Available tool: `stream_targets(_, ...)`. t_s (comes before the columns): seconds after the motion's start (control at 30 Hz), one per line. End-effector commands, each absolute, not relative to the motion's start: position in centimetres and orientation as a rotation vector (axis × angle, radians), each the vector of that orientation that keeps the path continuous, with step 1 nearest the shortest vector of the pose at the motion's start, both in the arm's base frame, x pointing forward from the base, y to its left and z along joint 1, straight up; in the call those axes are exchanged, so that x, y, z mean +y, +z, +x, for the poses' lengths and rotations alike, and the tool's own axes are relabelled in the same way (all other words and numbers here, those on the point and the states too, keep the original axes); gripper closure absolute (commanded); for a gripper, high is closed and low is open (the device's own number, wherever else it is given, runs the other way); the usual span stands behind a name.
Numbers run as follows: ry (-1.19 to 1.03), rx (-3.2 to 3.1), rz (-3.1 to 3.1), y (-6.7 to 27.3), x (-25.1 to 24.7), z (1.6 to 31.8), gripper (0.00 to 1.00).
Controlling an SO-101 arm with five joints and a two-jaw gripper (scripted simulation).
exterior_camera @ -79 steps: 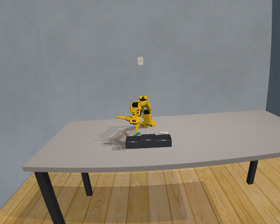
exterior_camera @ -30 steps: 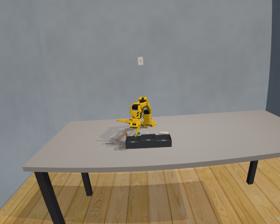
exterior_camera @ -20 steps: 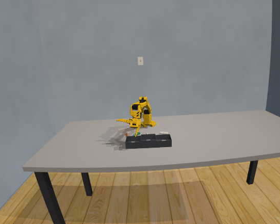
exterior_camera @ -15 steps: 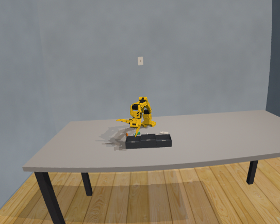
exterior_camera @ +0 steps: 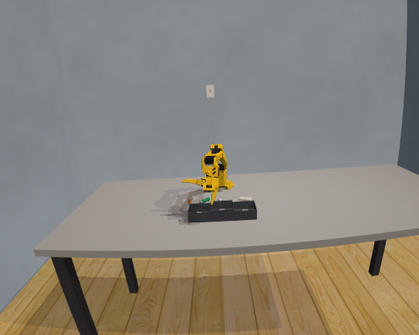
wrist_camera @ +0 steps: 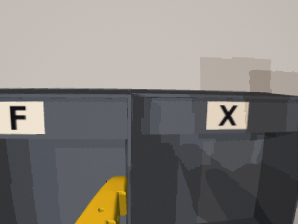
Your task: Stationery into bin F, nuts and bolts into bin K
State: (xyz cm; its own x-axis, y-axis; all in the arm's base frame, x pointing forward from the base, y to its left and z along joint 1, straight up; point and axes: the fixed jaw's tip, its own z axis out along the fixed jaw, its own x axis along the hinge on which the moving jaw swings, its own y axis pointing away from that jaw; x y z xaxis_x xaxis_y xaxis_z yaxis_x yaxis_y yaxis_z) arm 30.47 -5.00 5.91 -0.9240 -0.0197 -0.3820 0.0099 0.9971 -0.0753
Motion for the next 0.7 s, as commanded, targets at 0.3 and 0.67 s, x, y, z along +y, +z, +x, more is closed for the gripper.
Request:
stream_targets(0.3, -0.025, 2.638, 0.027, 8.4, -0.7, 31.0, 0.00)
stream_targets(0.67, -0.018, 2.638, 0.029, 8.5, -0.4, 30.9, 0.00)
